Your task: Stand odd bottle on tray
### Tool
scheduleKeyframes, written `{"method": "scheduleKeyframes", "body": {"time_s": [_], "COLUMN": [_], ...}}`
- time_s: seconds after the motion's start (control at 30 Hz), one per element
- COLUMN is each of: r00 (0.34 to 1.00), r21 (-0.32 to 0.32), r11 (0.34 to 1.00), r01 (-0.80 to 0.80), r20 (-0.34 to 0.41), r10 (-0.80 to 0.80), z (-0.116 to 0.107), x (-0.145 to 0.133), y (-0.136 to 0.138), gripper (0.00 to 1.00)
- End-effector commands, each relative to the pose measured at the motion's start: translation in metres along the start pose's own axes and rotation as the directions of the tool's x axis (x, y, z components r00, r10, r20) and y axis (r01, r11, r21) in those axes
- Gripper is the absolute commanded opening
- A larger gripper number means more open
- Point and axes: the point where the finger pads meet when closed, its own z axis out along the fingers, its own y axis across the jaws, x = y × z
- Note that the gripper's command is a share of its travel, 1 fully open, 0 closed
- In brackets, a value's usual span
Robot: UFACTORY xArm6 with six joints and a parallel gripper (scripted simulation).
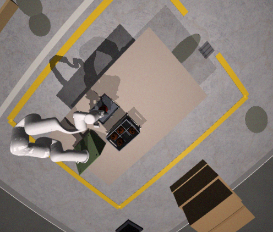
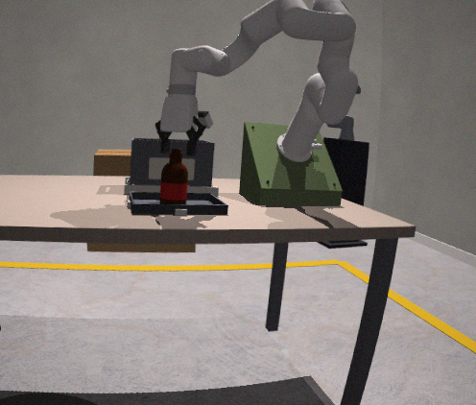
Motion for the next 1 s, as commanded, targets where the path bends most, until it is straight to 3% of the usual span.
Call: {"method": "scheduleKeyframes", "body": {"time_s": [0.0,0.4,0.97], "r00": [1.0,1.0,1.0], "r21": [0.002,0.002,0.002], "r11": [1.0,1.0,1.0], "r01": [0.001,0.001,0.001], "r20": [0.002,0.002,0.002], "r10": [-0.001,-0.001,-0.001], "z": [-0.001,-0.007,-0.038], "x": [-0.001,-0.001,-0.001], "y": [-0.001,-0.001,0.0], "gripper": [1.0,1.0,1.0]}}
